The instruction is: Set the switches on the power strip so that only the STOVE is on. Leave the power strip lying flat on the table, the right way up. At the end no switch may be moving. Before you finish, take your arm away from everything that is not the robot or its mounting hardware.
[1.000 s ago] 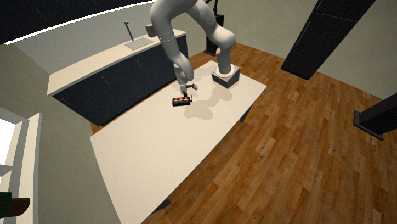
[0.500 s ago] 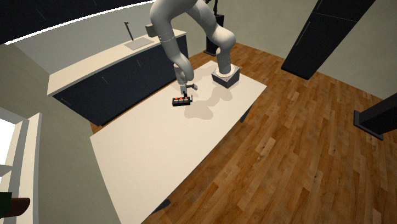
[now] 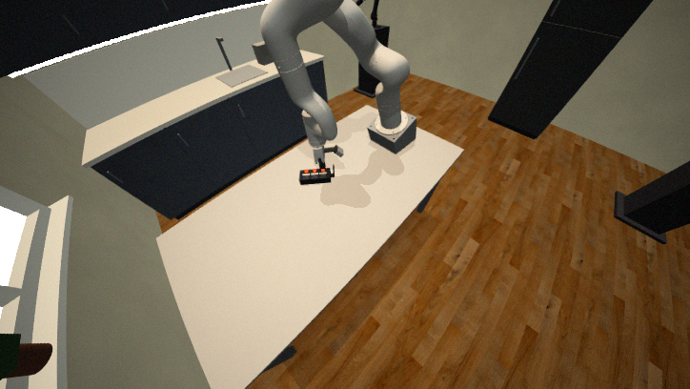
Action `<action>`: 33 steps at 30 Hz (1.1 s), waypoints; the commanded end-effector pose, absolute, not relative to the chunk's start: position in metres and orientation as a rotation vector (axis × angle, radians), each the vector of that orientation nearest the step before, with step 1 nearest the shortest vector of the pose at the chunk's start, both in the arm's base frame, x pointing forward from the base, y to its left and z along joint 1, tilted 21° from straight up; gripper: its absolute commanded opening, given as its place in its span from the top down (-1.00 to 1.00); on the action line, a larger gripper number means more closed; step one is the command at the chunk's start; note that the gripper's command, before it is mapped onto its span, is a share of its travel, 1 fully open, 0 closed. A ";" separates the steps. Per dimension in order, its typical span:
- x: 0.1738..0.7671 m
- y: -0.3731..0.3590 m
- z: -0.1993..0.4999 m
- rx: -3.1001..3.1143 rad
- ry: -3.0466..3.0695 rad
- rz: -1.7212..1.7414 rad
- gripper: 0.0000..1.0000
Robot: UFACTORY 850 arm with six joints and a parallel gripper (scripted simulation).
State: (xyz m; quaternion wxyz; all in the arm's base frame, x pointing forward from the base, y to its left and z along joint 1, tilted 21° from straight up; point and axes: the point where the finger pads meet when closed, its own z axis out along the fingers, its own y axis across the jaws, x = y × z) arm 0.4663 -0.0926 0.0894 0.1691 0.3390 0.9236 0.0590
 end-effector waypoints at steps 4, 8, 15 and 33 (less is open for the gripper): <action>0.467 -0.093 0.089 0.963 2.625 0.168 1.00; 0.468 -0.093 0.087 0.963 2.625 0.168 1.00; 0.469 -0.093 0.085 0.963 2.625 0.168 1.00; 0.470 -0.093 0.081 0.963 2.625 0.168 1.00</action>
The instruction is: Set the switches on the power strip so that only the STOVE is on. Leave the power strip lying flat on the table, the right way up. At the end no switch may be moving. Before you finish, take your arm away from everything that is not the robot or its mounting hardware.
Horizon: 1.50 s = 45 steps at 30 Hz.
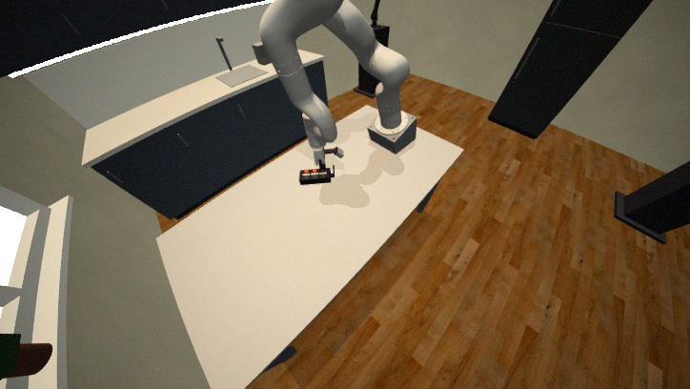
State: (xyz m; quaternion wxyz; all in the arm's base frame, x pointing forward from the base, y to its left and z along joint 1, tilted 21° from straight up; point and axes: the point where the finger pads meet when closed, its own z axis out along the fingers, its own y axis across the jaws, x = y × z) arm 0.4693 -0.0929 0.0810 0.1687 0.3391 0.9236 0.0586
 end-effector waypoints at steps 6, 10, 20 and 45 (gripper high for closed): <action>0.470 -0.093 0.081 0.963 2.625 0.168 1.00; 0.470 -0.093 0.081 0.963 2.625 0.168 1.00; 0.465 -0.093 0.095 0.963 2.625 0.168 1.00; 0.456 -0.093 0.118 0.963 2.625 0.168 1.00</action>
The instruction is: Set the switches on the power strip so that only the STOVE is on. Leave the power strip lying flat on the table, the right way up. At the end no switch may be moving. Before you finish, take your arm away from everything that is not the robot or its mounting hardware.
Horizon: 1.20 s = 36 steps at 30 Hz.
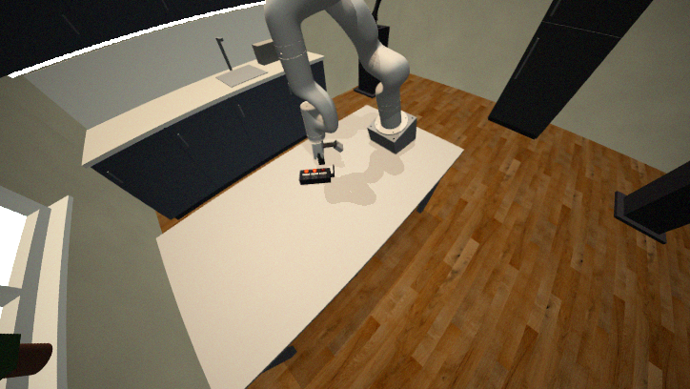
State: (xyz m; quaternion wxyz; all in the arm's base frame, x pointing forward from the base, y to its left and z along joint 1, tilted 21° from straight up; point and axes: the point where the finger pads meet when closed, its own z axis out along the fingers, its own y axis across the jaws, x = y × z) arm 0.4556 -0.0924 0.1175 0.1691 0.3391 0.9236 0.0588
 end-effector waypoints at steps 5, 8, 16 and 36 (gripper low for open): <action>0.456 -0.093 0.118 0.963 2.625 0.168 1.00; 0.456 -0.093 0.118 0.963 2.625 0.168 1.00; 0.459 -0.094 0.119 0.963 2.624 0.174 1.00; 0.511 -0.144 0.150 0.961 2.625 0.181 1.00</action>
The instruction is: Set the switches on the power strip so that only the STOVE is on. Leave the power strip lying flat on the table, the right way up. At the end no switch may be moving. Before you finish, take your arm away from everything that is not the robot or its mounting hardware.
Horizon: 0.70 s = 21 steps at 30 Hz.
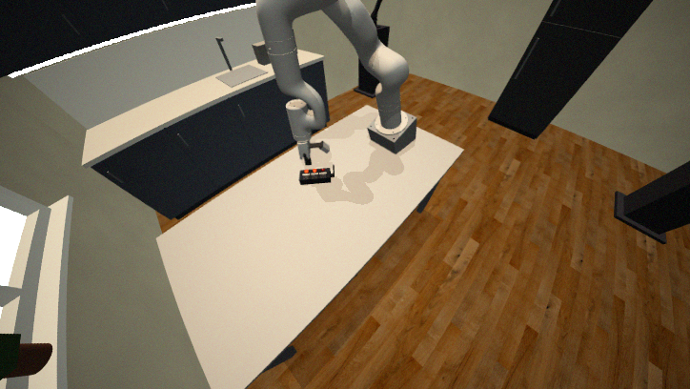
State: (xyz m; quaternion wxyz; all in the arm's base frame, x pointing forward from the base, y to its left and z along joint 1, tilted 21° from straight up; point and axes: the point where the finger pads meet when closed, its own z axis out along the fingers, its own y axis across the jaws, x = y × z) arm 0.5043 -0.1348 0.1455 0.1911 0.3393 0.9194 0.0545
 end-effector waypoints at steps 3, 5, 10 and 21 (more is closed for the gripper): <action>0.514 -0.150 0.153 0.962 2.624 0.171 1.00; 0.515 -0.151 0.153 0.963 2.623 0.169 1.00; 0.515 -0.151 0.153 0.963 2.623 0.168 1.00; 0.515 -0.151 0.153 0.963 2.623 0.168 1.00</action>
